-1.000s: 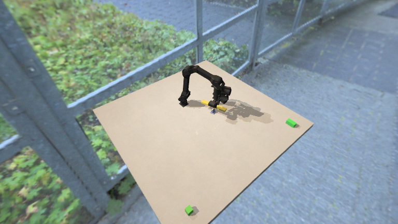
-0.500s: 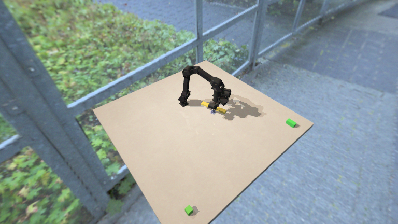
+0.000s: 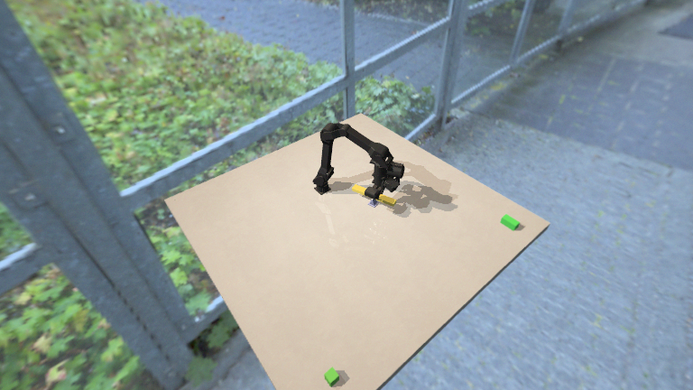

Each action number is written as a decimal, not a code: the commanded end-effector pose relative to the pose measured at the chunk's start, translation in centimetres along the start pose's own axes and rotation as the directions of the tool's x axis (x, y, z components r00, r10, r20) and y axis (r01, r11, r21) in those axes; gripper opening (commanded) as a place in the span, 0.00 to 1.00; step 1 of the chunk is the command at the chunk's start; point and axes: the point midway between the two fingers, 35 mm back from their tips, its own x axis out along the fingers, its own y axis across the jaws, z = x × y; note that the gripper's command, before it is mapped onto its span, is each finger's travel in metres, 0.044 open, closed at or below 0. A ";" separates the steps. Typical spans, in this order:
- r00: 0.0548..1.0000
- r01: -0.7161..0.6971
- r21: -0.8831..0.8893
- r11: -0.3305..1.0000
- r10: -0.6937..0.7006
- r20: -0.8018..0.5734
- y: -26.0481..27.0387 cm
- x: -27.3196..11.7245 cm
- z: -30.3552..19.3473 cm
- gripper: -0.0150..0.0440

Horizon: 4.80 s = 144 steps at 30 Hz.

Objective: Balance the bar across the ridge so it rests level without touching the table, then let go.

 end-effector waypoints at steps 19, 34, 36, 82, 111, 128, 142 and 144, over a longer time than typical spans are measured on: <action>1.000 -0.002 0.005 1.000 0.002 -0.005 0.0 0.2 -0.1 0.25; 1.000 -0.002 0.005 1.000 0.002 -0.005 0.0 0.3 -0.1 0.25; 1.000 -0.002 0.005 1.000 0.002 -0.005 0.0 0.4 -0.1 0.25; 1.000 -0.002 0.005 1.000 0.002 -0.005 0.0 0.7 -0.1 0.25; 1.000 -0.002 0.005 1.000 0.002 -0.005 0.0 1.0 -0.1 0.25; 1.000 -0.002 0.005 1.000 0.002 -0.005 0.0 1.1 -0.1 0.25; 1.000 -0.002 0.005 1.000 0.002 -0.005 0.0 1.2 -0.1 0.25; 1.000 -0.002 0.005 1.000 0.002 -0.005 0.0 1.3 -0.1 0.25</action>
